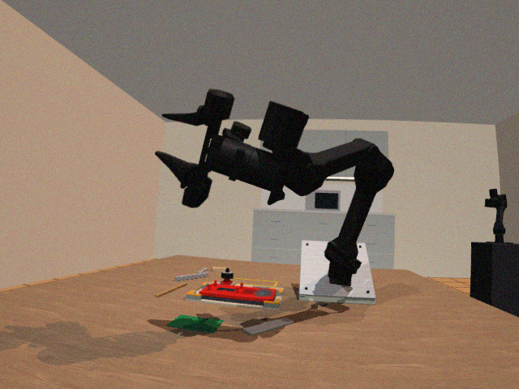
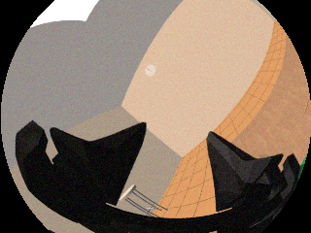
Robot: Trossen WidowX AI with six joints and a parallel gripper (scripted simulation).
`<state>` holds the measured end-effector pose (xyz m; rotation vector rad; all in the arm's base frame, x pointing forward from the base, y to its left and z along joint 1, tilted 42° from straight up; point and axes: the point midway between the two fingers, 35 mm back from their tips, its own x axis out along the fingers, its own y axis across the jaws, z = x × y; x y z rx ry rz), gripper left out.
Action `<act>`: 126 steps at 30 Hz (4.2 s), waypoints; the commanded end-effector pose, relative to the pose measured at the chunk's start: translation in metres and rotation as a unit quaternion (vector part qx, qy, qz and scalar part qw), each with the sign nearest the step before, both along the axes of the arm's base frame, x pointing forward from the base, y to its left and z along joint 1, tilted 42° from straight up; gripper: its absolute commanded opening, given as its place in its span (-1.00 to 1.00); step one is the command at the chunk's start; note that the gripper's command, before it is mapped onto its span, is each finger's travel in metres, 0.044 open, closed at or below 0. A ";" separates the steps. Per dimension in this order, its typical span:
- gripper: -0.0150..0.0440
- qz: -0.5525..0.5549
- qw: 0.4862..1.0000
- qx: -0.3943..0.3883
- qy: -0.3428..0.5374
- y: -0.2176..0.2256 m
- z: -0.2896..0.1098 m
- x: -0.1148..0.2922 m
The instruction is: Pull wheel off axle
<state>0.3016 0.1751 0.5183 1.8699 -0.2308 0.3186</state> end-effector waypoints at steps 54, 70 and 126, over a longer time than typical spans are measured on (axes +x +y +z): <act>0.53 0.398 0.568 0.047 0.718 -0.218 -0.476 0.061; 0.53 0.398 0.569 0.047 0.718 -0.203 -0.498 0.071; -0.49 0.399 0.568 0.044 0.718 -0.180 -0.524 0.067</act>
